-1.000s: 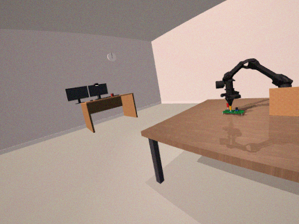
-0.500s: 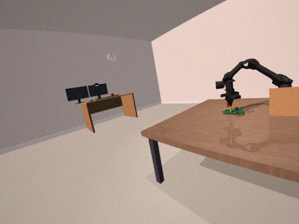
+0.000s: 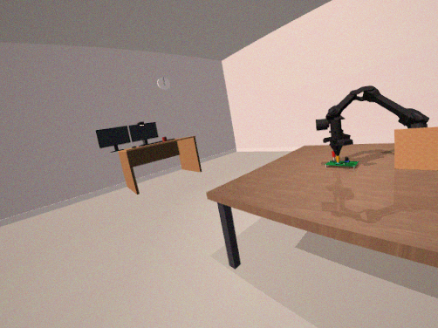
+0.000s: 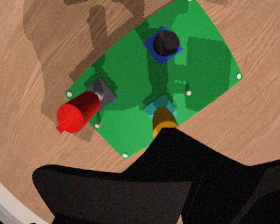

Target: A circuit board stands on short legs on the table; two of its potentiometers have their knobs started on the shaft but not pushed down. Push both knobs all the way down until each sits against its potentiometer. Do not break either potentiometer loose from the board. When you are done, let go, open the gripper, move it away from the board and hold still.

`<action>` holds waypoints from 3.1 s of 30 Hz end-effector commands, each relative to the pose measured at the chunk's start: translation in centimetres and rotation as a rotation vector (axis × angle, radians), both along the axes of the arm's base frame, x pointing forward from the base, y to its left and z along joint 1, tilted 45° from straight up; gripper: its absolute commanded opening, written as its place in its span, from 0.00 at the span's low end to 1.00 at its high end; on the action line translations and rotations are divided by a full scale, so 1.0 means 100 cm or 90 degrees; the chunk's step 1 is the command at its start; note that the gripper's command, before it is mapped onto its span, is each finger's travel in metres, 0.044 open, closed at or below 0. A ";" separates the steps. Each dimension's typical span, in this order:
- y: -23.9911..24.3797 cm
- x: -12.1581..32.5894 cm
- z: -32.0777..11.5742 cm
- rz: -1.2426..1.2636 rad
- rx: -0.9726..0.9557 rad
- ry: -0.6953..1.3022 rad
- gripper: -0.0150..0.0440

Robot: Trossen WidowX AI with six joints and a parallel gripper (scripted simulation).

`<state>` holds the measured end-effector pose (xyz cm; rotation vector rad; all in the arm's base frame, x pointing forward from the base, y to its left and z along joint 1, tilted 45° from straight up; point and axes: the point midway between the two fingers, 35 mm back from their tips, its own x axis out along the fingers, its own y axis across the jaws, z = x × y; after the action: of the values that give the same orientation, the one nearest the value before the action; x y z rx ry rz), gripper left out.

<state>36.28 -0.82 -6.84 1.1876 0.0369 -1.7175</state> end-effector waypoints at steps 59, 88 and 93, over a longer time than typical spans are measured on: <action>-0.005 0.001 -0.004 -0.001 -0.002 -0.001 0.25; -0.004 0.001 -0.003 -0.001 -0.002 -0.001 0.25; 0.001 0.001 0.002 -0.001 -0.001 -0.001 0.25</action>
<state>36.32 -1.00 -6.97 1.1832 0.0375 -1.7187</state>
